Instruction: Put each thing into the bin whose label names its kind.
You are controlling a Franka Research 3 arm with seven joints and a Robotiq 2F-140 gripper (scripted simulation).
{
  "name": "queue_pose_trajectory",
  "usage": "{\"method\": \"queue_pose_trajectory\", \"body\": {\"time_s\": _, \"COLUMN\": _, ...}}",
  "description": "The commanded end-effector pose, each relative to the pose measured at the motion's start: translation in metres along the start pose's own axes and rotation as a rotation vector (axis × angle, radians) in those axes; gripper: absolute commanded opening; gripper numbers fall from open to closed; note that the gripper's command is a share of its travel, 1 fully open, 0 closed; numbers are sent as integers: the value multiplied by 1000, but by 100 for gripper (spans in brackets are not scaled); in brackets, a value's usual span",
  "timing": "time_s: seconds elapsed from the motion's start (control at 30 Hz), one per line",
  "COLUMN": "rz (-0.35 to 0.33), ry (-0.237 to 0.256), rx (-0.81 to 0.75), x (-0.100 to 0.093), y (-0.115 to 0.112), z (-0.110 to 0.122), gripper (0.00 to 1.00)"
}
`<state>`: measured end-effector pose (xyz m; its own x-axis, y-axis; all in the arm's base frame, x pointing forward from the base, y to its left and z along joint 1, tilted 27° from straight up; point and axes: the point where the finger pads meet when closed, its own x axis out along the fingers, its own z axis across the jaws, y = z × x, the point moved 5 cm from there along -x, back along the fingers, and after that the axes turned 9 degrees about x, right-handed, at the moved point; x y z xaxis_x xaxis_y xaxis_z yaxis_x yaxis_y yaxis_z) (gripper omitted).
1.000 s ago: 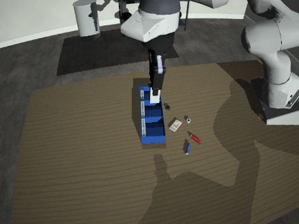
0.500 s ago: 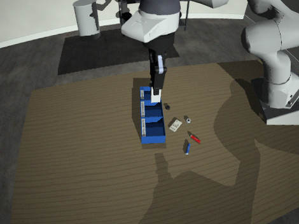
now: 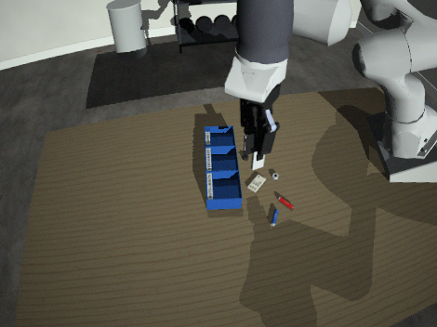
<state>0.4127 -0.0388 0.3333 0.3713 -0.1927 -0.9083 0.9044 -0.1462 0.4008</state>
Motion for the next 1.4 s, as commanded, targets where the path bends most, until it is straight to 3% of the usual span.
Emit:
{"method": "queue_pose_trajectory", "body": {"time_s": 0.0, "rz": 21, "ry": 3, "rx": -121, "x": 11, "y": -1, "z": 2, "gripper": 25}}
{"method": "queue_pose_trajectory", "body": {"time_s": 0.17, "rz": 12, "ry": -4, "rx": -242, "x": 44, "y": -25, "z": 5, "gripper": 25}}
{"method": "queue_pose_trajectory", "body": {"time_s": 0.87, "rz": 46, "ry": 0, "rx": -559, "x": 44, "y": -25, "z": 6, "gripper": 25}}
{"method": "queue_pose_trajectory", "body": {"time_s": 1.37, "rz": 46, "ry": 0, "rx": -559, "x": 44, "y": -27, "z": 7, "gripper": 25}}
